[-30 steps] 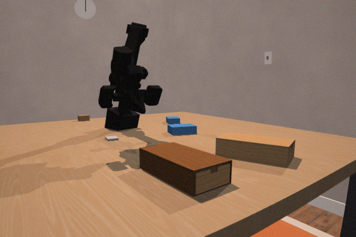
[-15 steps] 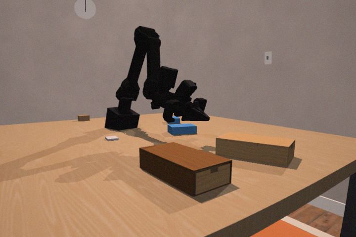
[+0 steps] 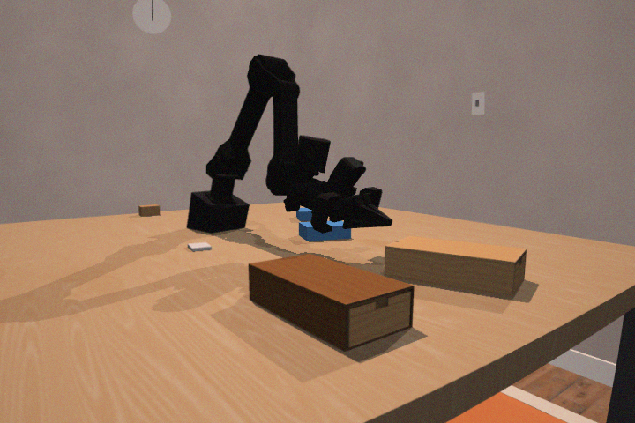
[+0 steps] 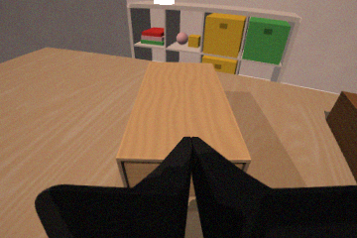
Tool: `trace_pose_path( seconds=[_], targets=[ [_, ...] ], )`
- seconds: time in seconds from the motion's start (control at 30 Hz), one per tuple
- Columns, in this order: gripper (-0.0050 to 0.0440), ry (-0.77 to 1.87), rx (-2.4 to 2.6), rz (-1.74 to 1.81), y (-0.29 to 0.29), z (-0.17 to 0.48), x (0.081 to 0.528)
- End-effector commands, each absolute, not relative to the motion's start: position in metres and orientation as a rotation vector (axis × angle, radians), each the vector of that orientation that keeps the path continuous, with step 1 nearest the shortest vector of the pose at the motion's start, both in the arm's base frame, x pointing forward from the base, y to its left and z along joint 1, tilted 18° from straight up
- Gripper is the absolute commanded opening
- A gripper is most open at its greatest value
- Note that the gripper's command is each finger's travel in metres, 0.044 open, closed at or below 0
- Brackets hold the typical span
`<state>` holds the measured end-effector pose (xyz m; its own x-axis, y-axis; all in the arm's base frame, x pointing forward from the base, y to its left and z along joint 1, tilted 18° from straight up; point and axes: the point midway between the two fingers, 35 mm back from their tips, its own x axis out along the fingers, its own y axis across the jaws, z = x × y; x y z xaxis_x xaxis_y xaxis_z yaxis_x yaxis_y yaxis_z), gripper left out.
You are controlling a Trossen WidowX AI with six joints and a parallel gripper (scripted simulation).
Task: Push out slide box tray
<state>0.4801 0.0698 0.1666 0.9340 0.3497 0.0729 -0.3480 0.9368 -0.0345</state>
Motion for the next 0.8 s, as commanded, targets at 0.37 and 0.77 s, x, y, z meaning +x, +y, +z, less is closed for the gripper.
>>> trace_pose_path(
  seconds=[0.37,0.77],
  targets=[
    [-0.005,-0.083,-0.028,0.362,0.075,0.122,0.496],
    [-0.005,-0.077,-0.027,0.364,0.076,0.115,0.496]
  ],
)
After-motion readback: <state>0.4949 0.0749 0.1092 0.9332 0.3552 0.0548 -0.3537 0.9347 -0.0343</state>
